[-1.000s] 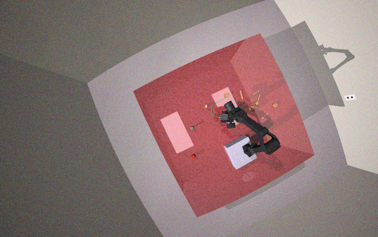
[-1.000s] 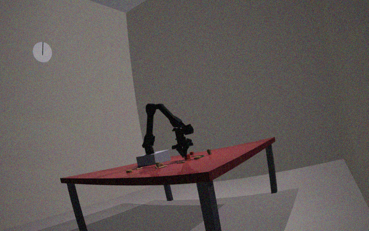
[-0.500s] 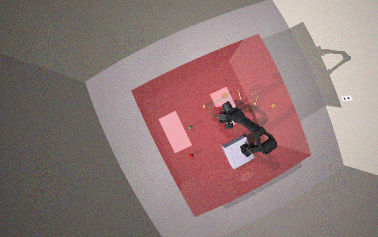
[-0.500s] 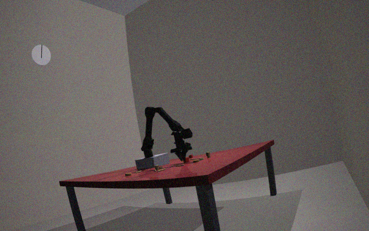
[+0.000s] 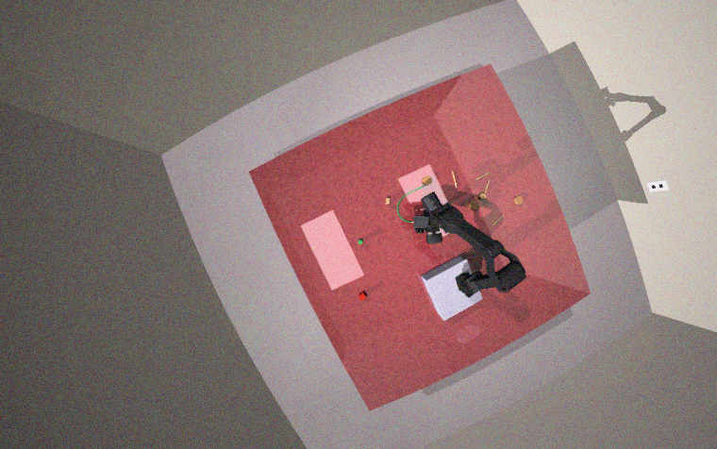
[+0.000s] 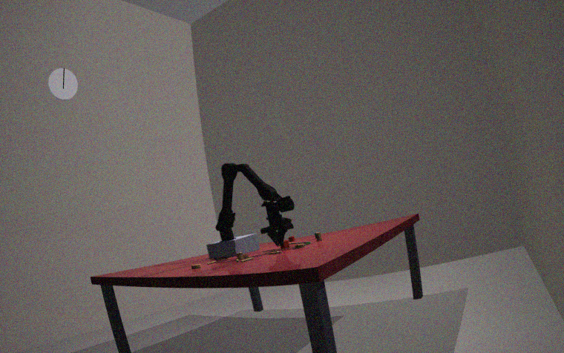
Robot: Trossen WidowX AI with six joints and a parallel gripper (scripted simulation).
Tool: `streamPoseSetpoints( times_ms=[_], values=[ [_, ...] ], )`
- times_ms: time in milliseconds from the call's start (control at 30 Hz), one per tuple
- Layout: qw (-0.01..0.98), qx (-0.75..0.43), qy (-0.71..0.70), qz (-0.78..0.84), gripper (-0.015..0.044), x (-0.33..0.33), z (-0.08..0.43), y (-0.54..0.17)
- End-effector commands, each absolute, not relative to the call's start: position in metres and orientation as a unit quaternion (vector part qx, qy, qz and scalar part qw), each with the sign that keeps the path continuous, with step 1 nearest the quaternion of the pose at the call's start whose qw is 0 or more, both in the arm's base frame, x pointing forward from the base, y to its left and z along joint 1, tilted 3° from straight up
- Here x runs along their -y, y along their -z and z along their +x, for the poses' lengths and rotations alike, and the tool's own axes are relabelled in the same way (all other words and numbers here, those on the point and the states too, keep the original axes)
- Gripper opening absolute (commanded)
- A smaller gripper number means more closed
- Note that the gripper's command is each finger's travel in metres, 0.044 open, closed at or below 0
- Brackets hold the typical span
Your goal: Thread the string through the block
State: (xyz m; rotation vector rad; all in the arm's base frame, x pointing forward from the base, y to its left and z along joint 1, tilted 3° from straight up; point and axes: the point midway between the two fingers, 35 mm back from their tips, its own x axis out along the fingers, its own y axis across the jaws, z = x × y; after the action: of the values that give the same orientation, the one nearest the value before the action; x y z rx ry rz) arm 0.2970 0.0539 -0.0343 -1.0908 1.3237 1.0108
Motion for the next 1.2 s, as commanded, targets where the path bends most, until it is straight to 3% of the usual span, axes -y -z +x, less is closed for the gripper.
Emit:
streamPoseSetpoints(
  times_ms=[0, 167, 333, 1167],
  values=[
    [0.541, -0.559, -0.427, -0.461, 0.0123, -0.0531, 0.2963, 0.0359],
    [0.541, -0.559, -0.427, -0.461, 0.0123, -0.0531, 0.2963, 0.0359],
    [0.544, -0.558, -0.426, -0.460, 0.0000, -0.0539, 0.2970, 0.0343],
    [0.563, -0.536, -0.445, -0.444, 0.0000, -0.0515, 0.2974, 0.0360]
  ],
)
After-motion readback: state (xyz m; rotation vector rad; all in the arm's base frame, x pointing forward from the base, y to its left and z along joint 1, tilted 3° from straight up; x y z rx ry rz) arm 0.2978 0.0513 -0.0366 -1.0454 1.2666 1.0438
